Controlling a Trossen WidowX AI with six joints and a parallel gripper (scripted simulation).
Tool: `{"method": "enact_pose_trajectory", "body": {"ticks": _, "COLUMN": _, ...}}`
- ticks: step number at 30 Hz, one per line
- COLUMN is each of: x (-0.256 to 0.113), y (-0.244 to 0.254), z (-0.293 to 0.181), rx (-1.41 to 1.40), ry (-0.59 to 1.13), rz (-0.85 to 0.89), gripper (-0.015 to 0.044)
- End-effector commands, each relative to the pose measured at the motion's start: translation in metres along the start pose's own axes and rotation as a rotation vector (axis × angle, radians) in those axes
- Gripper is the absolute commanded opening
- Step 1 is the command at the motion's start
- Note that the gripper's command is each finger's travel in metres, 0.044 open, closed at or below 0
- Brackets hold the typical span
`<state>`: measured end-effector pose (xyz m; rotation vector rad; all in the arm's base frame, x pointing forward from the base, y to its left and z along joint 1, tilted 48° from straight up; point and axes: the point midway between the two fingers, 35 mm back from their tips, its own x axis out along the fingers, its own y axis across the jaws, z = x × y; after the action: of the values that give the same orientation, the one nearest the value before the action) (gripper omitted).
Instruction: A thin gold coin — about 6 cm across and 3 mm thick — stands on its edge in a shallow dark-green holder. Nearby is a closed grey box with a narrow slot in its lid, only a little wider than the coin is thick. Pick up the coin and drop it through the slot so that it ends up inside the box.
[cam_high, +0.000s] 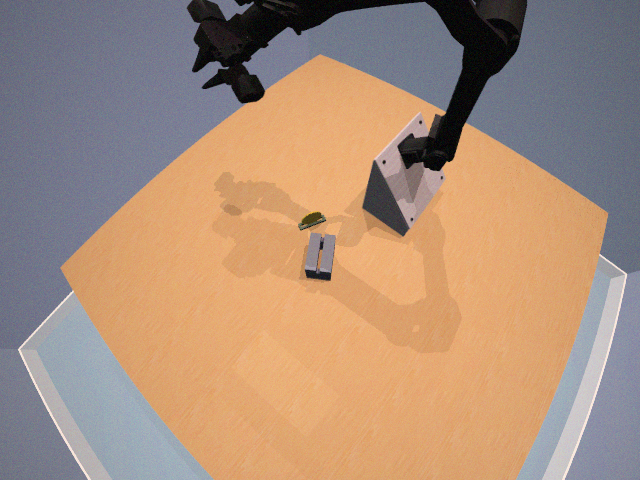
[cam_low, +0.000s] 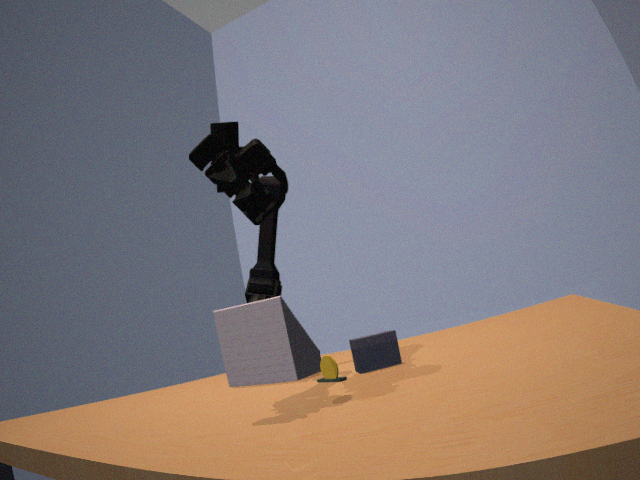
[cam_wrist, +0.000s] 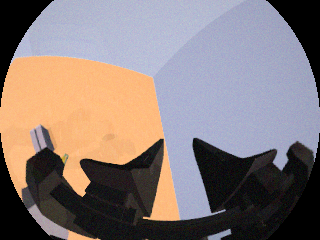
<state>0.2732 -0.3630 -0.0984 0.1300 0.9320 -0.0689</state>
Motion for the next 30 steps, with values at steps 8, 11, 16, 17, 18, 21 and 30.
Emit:
{"method": "enact_pose_trajectory", "body": {"ticks": 8, "x": 0.019, "y": 0.184, "z": -0.027, "rx": 0.294, "ry": 0.389, "rz": 0.431, "gripper": 0.0161}}
{"method": "enact_pose_trajectory", "body": {"ticks": 11, "x": 0.009, "y": 0.23, "z": -0.04, "rx": 0.37, "ry": 0.539, "rz": 0.512, "gripper": 0.0161}}
{"method": "enact_pose_trajectory", "body": {"ticks": 16, "x": -0.018, "y": 0.295, "z": -0.062, "rx": 0.482, "ry": 0.807, "rz": 0.595, "gripper": 0.0161}}
{"method": "enact_pose_trajectory", "body": {"ticks": 17, "x": -0.022, "y": 0.3, "z": -0.064, "rx": 0.492, "ry": 0.834, "rz": 0.6, "gripper": 0.0161}}
{"method": "enact_pose_trajectory", "body": {"ticks": 18, "x": -0.023, "y": 0.302, "z": -0.065, "rx": 0.496, "ry": 0.843, "rz": 0.601, "gripper": 0.0161}}
{"method": "enact_pose_trajectory", "body": {"ticks": 21, "x": -0.023, "y": 0.302, "z": -0.065, "rx": 0.496, "ry": 0.843, "rz": 0.601, "gripper": 0.0161}}
{"method": "enact_pose_trajectory", "body": {"ticks": 30, "x": -0.005, "y": 0.326, "z": -0.084, "rx": 0.496, "ry": 0.843, "rz": 0.603, "gripper": 0.0161}}
